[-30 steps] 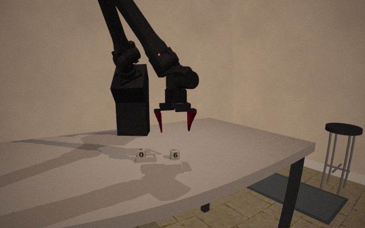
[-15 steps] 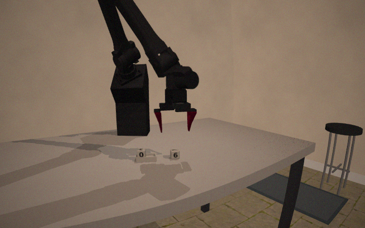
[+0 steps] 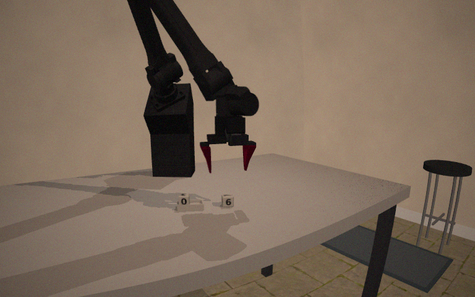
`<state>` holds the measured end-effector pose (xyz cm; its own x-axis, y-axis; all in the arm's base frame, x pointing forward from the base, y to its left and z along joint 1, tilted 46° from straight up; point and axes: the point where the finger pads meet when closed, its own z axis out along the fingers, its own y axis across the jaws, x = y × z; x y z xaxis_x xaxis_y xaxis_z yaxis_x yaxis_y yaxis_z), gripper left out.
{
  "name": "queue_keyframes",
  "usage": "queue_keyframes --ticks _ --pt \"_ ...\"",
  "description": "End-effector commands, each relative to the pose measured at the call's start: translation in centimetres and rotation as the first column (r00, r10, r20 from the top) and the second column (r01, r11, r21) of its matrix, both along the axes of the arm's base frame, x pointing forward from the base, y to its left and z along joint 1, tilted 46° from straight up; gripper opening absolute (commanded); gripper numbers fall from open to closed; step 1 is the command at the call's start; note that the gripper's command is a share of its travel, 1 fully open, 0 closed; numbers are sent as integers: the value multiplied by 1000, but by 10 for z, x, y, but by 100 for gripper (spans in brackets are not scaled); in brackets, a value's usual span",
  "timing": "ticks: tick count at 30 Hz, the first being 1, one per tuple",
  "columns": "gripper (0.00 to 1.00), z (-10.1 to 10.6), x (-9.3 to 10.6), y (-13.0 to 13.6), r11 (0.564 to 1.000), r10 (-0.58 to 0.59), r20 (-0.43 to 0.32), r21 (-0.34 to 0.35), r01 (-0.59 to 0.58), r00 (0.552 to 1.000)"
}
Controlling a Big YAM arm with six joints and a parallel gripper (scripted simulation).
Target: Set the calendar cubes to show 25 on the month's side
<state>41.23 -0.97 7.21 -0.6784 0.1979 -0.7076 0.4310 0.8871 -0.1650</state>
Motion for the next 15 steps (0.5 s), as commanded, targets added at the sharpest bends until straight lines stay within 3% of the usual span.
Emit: queue_keyframes --ticks 1,3,5,8,15 --pt "100 -9 -5 -3 991 93 -88 -88 -101 992" --pt "100 -9 -5 -3 991 93 -88 -88 -101 992" --pt "100 -8 -2 -3 971 166 -136 -149 -186 977" --pt "100 -8 -2 -4 955 206 -170 -181 -236 964" --pt "100 -9 -1 -5 870 326 -302 -276 -409 896"
